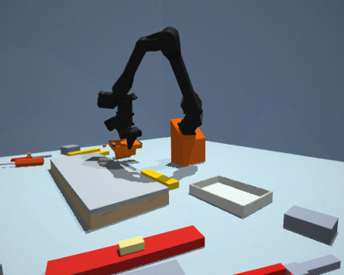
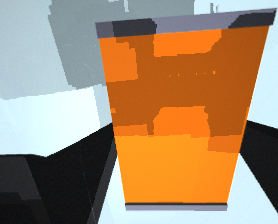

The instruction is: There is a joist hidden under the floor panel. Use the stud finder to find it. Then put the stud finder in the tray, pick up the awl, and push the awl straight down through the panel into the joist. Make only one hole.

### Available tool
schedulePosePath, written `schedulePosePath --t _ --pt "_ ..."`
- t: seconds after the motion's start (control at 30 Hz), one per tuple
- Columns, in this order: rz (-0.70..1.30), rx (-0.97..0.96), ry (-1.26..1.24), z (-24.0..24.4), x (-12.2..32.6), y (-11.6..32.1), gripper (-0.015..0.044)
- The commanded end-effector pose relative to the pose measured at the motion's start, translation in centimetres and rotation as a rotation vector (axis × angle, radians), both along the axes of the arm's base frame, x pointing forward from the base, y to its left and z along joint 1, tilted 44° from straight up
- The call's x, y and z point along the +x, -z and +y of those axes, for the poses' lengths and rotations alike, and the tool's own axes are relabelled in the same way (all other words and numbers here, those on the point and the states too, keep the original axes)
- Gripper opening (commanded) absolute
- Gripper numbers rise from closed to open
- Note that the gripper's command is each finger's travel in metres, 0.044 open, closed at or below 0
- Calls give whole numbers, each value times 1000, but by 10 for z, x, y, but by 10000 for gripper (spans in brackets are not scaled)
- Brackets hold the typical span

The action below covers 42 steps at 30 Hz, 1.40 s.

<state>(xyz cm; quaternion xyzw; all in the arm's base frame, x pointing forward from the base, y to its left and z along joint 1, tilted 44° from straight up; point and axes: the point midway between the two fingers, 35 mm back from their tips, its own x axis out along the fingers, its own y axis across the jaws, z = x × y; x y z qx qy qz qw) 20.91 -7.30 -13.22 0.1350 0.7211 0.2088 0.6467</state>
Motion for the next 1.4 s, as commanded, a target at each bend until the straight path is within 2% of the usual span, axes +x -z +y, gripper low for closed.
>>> schedulePosePath --t 0.0,1.37 --pt "2 -37 2 0 -1 -1 0" --pt "-25 -327 3 9 -2 -3 0"
